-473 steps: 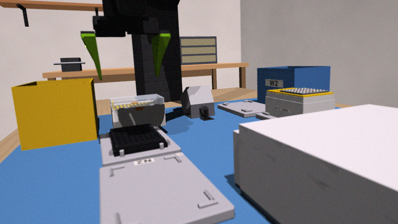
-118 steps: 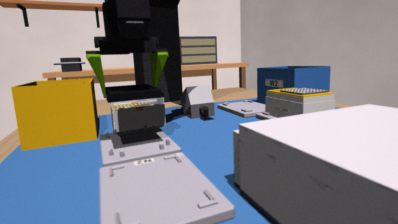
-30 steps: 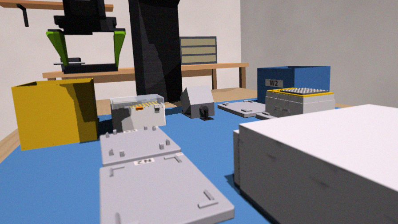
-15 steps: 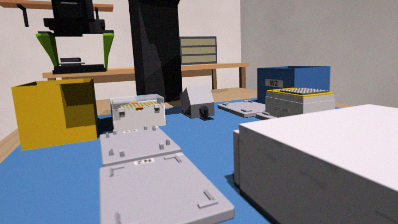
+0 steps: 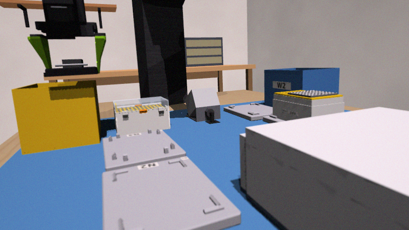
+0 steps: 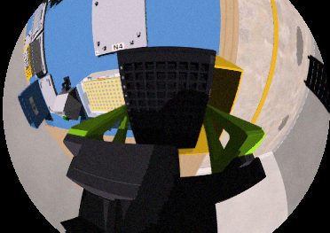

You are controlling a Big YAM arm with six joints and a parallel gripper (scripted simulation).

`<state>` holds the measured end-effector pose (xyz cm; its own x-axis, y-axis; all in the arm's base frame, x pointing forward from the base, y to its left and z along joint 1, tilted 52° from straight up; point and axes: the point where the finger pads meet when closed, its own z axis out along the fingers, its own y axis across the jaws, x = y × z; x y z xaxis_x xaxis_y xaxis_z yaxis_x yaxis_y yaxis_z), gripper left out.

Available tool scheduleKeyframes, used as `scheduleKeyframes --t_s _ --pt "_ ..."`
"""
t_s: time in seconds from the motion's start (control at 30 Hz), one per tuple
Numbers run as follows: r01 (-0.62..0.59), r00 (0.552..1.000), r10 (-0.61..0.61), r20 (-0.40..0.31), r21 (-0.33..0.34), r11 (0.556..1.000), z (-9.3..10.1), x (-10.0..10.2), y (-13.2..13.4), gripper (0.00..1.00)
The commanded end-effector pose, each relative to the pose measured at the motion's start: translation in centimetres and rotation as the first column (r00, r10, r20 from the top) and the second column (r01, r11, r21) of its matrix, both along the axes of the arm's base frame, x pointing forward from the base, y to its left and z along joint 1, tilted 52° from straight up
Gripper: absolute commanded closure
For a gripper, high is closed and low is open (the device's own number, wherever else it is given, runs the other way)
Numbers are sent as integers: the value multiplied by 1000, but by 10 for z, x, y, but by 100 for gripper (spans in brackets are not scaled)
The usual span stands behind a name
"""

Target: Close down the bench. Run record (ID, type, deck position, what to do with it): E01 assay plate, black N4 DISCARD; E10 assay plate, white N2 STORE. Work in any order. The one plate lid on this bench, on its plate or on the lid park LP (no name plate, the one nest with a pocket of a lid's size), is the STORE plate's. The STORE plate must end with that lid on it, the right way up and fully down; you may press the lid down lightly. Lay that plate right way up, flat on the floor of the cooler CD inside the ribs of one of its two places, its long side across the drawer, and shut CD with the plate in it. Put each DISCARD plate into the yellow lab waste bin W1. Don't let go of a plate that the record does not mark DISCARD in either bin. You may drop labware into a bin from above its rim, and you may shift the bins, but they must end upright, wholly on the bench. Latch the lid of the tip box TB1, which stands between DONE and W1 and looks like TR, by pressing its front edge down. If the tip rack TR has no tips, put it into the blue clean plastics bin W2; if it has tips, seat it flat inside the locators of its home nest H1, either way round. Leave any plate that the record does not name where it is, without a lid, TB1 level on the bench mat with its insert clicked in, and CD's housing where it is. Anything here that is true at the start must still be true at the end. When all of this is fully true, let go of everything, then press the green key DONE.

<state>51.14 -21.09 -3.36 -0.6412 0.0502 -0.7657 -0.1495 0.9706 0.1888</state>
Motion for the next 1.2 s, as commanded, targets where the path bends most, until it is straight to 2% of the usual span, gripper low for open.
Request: scheduleKeyframes --t_s 0.0,0.23,0.33,0.37,0.6,0.67,0.7,0.73,0.77,0.87,0.9,1.0,1.03,1.17 --pt "18 1000 -18 7 -16 1000 -10 -11 -19 100" --pt "18 1000 -18 14 -21 1000 -21 -16 -31 100" --pt "-2 1000 2 24 -28 1000 -17 -10 -24 100" --pt "15 1000 -15 15 -21 1000 -25 -17 -33 100" --pt "19 1000 -19 12 -20 1000 -39 -27 -44 100" --pt "20 1000 -20 10 -20 1000 -39 -28 -44 100" --pt "9 1000 -9 7 -13 1000 -34 -24 -34 100" --pt "-17 999 18 31 -37 999 -25 -15 -28 100" --pt "-17 999 18 35 -40 999 -23 -14 -29 100" --pt "-15 999 17 35 -40 999 -23 -14 -30 100" --pt "21 999 -20 26 -32 999 -29 -25 -46 100" --pt "23 999 -22 24 -31 999 -29 -25 -46 100" --pt "9 1000 -9 7 -13 1000 -34 -24 -34 100" --pt "9 1000 -9 7 -13 1000 -34 -24 -34 100"
